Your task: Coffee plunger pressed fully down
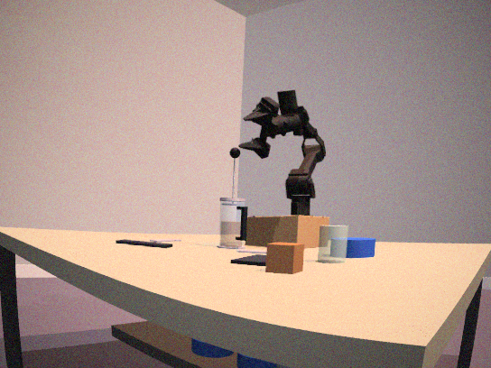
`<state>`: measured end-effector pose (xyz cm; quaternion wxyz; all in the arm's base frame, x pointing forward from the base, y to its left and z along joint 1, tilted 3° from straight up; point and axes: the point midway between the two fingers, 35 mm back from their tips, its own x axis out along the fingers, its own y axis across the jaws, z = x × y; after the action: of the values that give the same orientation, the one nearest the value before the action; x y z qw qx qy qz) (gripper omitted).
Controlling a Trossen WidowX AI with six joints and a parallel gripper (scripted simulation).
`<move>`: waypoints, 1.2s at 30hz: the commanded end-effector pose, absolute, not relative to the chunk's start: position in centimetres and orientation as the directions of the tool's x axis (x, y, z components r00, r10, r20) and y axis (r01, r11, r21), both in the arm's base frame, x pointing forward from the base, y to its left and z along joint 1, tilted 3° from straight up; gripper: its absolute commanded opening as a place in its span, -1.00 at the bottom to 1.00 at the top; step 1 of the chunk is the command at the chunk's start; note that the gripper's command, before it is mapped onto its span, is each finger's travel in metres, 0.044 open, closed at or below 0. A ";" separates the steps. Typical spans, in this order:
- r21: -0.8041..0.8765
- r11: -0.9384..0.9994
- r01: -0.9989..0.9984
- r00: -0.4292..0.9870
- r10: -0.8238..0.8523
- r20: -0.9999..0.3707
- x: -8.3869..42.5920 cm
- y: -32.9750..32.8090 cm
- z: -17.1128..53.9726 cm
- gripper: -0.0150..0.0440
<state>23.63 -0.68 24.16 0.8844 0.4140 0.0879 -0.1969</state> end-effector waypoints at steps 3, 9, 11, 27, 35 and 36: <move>0.002 0.945 0.328 0.831 -0.288 -0.475 19.1 -4.3 28.0 1.00; -0.048 0.951 0.304 0.823 -0.288 -0.489 18.6 -4.5 26.6 1.00; -0.048 0.951 0.304 0.823 -0.288 -0.489 18.5 -4.6 25.2 1.00; -0.049 0.951 0.305 0.823 -0.289 -0.489 18.9 -4.8 22.0 1.00; -0.049 0.951 0.305 0.824 -0.289 -0.488 20.0 -5.2 21.4 1.00; -0.049 0.951 0.305 0.824 -0.289 -0.488 20.1 -5.2 21.3 1.00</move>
<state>19.66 -5.12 21.88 0.9553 0.0171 0.2491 -0.1580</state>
